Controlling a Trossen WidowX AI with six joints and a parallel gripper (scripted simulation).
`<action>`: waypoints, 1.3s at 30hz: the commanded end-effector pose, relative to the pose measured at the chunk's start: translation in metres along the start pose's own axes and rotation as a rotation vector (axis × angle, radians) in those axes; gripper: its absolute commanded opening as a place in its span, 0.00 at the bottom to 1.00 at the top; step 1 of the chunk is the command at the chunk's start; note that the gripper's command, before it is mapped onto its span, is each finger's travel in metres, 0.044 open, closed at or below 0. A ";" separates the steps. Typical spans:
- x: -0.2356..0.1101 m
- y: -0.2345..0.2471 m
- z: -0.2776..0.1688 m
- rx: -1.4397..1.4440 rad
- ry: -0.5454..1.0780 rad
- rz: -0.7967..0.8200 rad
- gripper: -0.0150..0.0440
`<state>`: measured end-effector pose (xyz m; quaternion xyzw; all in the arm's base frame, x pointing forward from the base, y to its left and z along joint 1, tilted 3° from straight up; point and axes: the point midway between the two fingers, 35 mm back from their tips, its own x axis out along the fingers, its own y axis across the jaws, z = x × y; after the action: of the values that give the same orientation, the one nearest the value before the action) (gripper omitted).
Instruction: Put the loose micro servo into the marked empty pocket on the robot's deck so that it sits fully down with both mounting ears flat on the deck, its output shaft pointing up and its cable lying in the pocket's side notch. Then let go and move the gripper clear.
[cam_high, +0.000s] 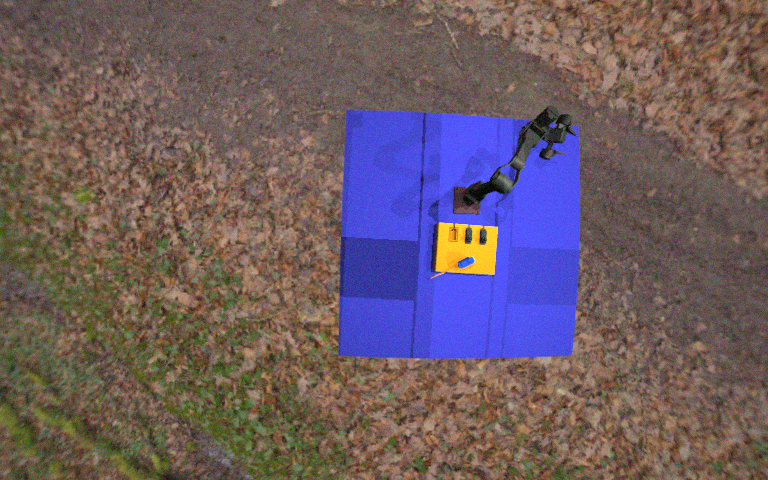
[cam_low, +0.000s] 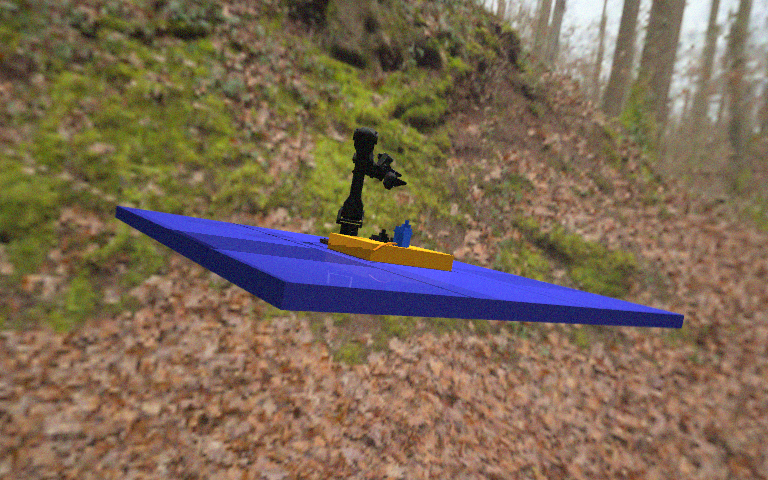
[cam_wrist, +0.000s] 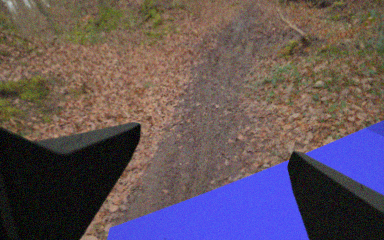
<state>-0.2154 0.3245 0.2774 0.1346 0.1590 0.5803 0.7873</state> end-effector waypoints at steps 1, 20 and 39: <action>0.001 -0.001 0.000 -0.005 0.000 -0.002 0.98; 0.062 -0.047 0.012 -0.237 0.053 -0.119 1.00; 0.121 -0.128 0.040 -0.469 0.134 -0.307 1.00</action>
<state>-0.0725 0.3981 0.2531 -0.0930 0.0924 0.4954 0.8587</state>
